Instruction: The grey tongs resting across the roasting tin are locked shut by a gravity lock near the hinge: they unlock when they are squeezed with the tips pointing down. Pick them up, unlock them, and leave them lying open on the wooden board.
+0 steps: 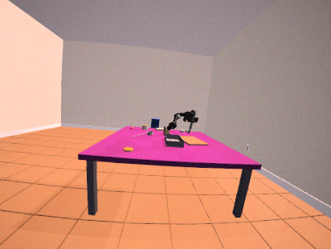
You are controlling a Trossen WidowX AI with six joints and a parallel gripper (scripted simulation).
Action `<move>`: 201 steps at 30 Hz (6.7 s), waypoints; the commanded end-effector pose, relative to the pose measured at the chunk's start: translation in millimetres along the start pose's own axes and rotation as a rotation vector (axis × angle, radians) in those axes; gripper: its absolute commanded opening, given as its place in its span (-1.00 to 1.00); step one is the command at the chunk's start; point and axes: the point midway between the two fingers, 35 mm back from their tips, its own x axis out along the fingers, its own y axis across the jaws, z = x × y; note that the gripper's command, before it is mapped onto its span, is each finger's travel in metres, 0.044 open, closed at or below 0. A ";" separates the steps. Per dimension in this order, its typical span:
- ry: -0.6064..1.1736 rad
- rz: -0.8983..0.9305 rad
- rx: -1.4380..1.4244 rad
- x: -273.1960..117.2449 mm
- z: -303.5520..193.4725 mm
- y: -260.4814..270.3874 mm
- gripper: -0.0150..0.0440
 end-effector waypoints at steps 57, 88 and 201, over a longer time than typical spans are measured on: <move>0.967 -0.056 -0.039 33.5 -30.9 -9.0 -1.00; 1.108 0.027 0.049 44.6 -32.5 -2.8 -1.00; 1.188 -0.021 -0.007 54.2 -36.1 -135.0 1.00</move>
